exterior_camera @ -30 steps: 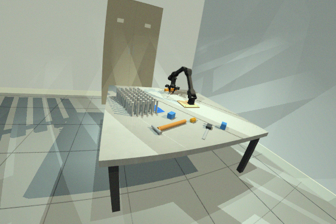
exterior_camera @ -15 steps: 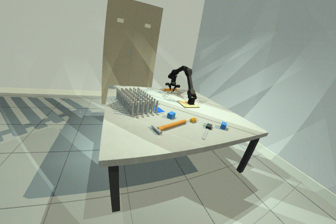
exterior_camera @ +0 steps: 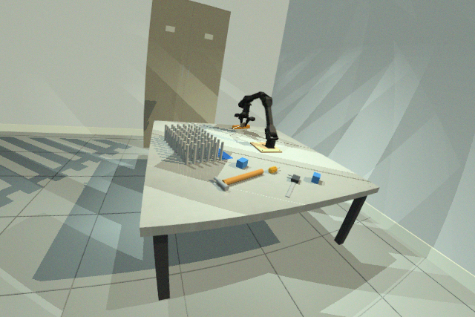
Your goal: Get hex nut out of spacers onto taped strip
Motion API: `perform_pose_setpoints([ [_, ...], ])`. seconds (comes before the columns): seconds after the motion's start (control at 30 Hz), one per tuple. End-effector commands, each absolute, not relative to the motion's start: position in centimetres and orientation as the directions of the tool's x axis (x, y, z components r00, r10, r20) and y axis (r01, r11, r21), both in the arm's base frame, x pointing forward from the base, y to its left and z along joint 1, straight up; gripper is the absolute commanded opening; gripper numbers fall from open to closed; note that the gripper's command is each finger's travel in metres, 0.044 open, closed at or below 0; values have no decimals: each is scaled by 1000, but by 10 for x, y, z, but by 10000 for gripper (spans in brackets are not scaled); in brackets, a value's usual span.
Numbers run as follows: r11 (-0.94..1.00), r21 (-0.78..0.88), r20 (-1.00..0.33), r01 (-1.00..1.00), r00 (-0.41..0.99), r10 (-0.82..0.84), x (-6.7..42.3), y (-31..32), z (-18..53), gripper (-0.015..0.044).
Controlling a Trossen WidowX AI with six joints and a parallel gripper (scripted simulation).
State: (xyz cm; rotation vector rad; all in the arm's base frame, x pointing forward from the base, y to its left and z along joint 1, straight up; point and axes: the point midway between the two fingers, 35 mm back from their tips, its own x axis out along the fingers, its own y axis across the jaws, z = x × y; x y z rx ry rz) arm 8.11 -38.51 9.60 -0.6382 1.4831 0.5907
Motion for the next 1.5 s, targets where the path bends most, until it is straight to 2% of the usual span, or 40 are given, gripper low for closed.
perform_pose_setpoints([
  [0.0, 784, -29, -1000, -620, 11, -28, 81, -385, 95, 0],
  [0.27, 897, -30, -1000, -440, 12, -28, 82, -386, 92, 0],
  [1.47, 894, -30, -1000, -447, 10, -28, 82, -388, 42, 0],
])
